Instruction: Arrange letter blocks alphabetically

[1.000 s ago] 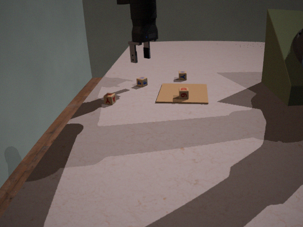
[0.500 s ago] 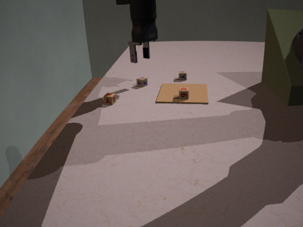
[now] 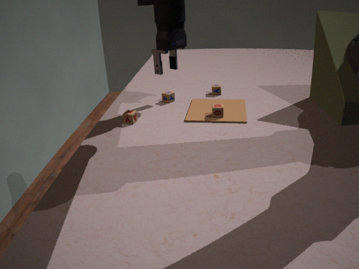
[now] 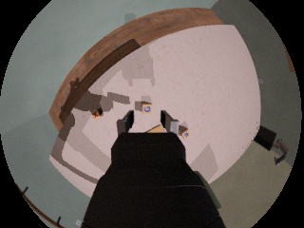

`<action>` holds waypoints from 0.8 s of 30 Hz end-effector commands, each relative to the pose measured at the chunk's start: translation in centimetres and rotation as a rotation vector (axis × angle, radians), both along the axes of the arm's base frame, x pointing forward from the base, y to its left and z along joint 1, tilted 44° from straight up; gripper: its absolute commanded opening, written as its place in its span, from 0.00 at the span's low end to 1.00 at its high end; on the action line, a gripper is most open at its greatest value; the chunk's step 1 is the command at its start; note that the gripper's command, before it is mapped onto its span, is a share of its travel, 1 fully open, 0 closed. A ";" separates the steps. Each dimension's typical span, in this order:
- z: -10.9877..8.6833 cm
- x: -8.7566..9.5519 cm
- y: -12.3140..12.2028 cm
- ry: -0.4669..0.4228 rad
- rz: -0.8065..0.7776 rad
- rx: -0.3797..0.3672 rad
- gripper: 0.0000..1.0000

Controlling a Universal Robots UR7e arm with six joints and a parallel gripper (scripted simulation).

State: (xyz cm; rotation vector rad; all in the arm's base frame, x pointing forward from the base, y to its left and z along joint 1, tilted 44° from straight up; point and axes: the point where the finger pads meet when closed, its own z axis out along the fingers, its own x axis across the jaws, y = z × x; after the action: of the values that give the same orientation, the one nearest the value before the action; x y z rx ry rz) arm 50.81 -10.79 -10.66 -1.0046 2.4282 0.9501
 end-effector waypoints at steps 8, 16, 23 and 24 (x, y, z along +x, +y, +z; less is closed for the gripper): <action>0.0 0.0 -0.1 -0.001 -0.001 -0.001 1.00; 0.0 0.0 -0.1 -0.001 -0.001 -0.001 1.00; -0.1 0.0 0.1 -0.001 -0.001 -0.001 1.00; -0.1 0.0 0.1 -0.001 -0.001 -0.001 1.00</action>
State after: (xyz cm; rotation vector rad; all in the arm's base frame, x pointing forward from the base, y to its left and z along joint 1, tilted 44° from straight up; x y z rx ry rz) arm 50.82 -10.74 -10.72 -1.0047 2.4281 0.9499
